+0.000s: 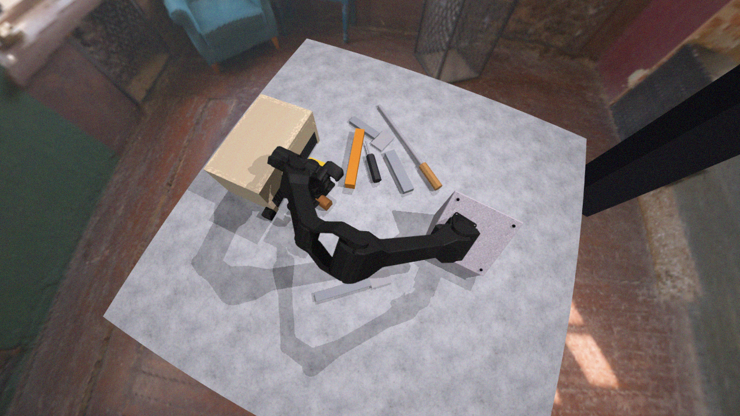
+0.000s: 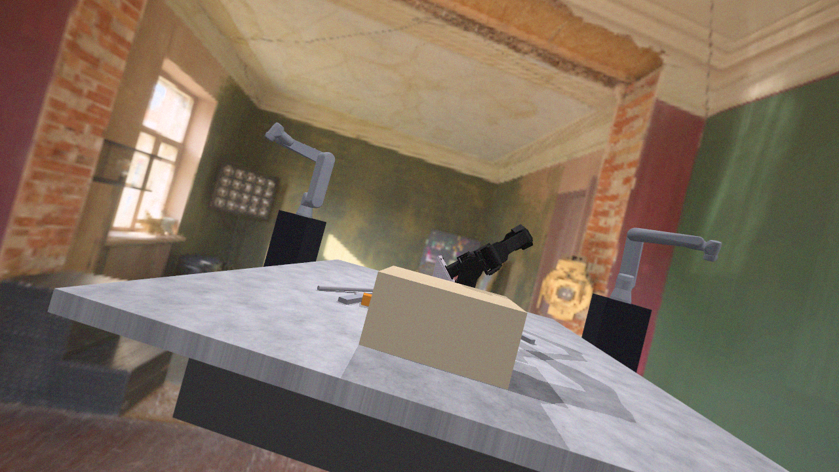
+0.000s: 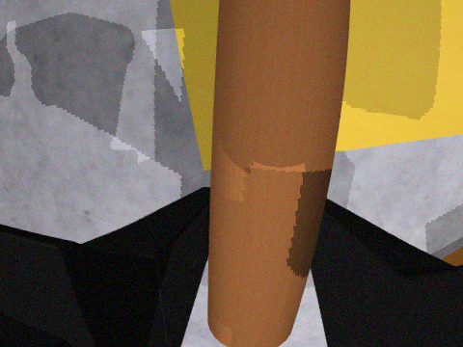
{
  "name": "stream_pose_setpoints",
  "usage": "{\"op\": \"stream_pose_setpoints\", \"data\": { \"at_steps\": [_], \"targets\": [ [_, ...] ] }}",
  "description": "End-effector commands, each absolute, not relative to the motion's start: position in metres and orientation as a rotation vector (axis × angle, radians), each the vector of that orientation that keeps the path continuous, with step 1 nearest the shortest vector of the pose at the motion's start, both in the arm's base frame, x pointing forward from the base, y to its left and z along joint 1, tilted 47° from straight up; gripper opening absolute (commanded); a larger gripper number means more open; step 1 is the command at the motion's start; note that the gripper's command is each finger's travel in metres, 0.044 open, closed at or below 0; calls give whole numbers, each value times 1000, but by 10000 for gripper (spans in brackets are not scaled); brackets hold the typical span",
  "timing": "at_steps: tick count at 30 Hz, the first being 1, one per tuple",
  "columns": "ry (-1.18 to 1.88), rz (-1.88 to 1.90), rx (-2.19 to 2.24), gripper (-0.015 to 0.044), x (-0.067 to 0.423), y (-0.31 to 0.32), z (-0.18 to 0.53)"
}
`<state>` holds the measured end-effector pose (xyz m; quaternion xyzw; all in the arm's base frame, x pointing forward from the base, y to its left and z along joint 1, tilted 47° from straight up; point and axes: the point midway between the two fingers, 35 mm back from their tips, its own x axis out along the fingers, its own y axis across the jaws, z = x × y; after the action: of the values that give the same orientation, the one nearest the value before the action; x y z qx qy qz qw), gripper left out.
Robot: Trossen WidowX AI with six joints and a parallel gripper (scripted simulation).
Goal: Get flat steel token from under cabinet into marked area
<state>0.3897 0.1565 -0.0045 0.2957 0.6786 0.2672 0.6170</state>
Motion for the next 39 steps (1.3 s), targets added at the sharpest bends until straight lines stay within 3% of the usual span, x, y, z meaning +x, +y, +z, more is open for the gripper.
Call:
{"op": "stream_pose_setpoints", "data": {
  "at_steps": [1, 39],
  "targets": [
    [1570, 610, 682, 0, 383, 157, -5],
    [1572, 609, 683, 0, 348, 158, -1]
  ]
}}
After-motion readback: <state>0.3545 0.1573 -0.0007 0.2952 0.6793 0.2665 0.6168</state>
